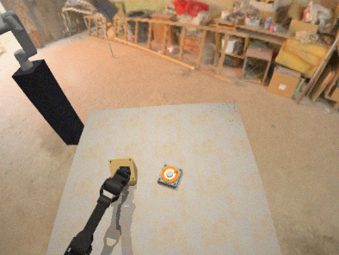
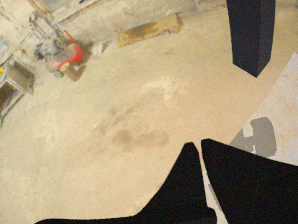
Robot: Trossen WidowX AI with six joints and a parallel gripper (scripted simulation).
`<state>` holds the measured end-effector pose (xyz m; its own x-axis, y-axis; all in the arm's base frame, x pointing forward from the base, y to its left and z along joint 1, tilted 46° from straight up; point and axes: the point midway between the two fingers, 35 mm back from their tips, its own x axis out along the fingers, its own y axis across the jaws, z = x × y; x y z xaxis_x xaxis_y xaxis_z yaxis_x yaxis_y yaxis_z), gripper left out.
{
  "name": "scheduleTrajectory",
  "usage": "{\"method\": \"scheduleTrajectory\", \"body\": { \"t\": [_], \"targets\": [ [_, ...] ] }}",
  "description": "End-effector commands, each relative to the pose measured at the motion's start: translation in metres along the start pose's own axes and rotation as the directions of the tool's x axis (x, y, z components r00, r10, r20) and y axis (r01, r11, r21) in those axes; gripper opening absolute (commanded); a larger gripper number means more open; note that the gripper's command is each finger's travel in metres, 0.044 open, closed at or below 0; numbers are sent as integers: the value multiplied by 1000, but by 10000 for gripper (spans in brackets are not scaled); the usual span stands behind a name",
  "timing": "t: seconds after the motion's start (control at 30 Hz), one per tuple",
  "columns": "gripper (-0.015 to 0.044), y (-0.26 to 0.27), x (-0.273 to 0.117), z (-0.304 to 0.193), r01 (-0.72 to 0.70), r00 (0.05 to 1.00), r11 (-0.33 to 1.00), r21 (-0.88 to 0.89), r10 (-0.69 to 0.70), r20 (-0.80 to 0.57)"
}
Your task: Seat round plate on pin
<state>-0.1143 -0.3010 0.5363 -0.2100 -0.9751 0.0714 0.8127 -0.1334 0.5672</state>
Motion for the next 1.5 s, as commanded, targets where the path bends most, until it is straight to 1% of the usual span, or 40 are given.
{"method": "scheduleTrajectory", "body": {
  "t": [0.0,0.07,0.17,0.33,0.4,0.6,0.67,0.87,0.93,1.03,1.13,1.2,1.3,1.4,1.47],
  "targets": [
    [0,21,18,-46,-24,992,999,25,27,-127],
    [0,37,23,-73,-50,979,998,30,55,-198],
    [0,50,25,-92,-71,965,997,23,75,-250],
    [0,94,18,-160,-154,898,988,-14,134,-418],
    [0,100,16,-170,-171,885,985,-16,146,-441],
    [0,154,-20,-249,-315,749,948,-37,225,-623],
    [0,159,-25,-258,-327,733,944,-41,226,-642],
    [0,196,-81,-331,-439,588,894,-86,213,-780],
    [0,200,-90,-339,-461,568,883,-91,215,-794],
    [0,209,-128,-379,-543,483,830,-131,180,-857],
    [0,212,-161,-409,-612,418,774,-162,142,-897],
    [0,212,-173,-418,-632,396,757,-167,130,-909],
    [0,207,-215,-452,-702,335,682,-206,61,-940],
    [0,197,-248,-480,-752,313,606,-260,-20,-950],
    [0,192,-258,-489,-768,309,576,-279,-48,-950]
  ]
}}
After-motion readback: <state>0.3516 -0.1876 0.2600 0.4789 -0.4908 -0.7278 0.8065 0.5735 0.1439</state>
